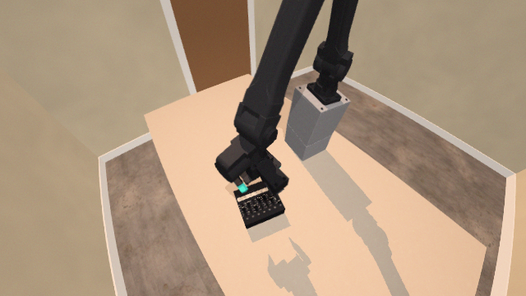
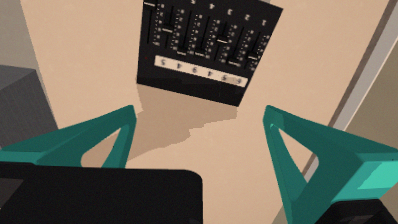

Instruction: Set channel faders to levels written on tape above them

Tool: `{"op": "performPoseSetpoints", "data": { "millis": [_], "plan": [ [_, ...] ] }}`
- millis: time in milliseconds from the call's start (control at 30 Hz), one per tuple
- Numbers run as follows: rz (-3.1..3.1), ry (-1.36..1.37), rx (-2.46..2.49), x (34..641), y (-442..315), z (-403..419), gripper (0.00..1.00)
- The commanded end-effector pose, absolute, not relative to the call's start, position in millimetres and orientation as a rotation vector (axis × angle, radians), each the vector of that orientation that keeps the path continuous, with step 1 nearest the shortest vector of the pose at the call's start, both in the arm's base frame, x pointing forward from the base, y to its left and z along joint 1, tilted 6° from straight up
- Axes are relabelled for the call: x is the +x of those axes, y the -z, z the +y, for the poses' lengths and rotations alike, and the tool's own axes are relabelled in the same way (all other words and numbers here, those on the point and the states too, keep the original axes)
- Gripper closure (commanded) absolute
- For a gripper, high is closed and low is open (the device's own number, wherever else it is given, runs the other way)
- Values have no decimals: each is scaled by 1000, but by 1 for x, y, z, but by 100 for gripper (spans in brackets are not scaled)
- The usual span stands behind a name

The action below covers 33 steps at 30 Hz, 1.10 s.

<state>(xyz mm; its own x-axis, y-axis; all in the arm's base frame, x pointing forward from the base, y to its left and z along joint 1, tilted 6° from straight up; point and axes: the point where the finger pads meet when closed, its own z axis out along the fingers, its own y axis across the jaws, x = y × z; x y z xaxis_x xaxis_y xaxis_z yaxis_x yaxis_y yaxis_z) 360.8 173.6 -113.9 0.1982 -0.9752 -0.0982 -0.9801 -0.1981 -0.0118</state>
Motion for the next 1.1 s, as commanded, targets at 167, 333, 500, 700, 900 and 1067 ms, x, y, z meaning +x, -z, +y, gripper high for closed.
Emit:
{"op": "performPoseSetpoints", "data": {
  "millis": [167, 333, 500, 700, 900, 1067],
  "plan": [
    [1948, -100, -2347, 365, 110, 179, 0],
    [1933, -92, -2347, 371, 108, 183, 0],
    [1939, -93, -2342, 371, 108, 183, 0],
    [1971, -97, -2323, 371, 111, 184, 0],
    [2102, -96, -2197, 380, 112, 189, 0],
    [2318, -108, -1987, 379, 116, 190, 0]
  ]
}}
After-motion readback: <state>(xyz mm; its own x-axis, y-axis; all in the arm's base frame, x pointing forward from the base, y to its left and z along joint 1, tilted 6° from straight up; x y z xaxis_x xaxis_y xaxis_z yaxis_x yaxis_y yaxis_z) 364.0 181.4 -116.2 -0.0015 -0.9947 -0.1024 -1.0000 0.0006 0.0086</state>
